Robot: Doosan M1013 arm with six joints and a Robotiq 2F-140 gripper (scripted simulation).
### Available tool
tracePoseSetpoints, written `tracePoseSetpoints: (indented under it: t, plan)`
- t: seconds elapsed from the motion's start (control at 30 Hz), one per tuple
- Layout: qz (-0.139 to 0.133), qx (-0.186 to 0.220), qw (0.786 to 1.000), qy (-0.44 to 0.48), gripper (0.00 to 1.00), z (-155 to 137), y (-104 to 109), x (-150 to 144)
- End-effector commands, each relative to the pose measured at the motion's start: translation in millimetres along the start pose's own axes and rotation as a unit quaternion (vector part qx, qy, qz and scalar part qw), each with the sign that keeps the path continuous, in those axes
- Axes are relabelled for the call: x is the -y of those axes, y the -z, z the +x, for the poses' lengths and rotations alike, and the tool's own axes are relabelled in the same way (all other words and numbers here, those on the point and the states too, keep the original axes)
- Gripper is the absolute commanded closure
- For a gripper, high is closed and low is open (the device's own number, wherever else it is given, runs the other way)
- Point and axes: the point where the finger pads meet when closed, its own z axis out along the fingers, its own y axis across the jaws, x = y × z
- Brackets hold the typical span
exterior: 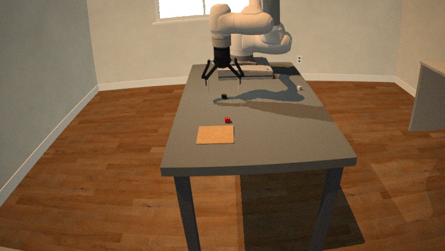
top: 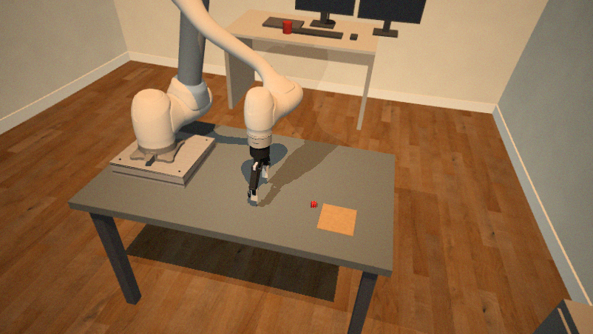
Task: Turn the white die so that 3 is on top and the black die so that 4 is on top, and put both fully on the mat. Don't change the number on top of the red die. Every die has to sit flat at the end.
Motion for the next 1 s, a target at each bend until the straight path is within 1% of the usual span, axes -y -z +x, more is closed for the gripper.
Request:
tracePoseSetpoints:
  t: [0.0,0.3,0.37,0.57,0.7,0.87,0.97]
  plan:
    - [0.002,-0.001,1.0,-0.004,0.0,26,1,2]
    - [0.002,-0.001,1.0,-0.004,0.0,107,1,6]
    - [0.002,-0.001,1.0,-0.004,0.0,107,1,6]
    - [0.002,-0.001,1.0,-0.004,0.0,161,1,8]
    - [0.002,-0.001,1.0,-0.004,0.0,190,1,9]
    - [0.002,-0.001,1.0,-0.004,0.0,217,1,10]
    - [0.002,-0.001,1.0,-0.004,0.0,221,1,10]
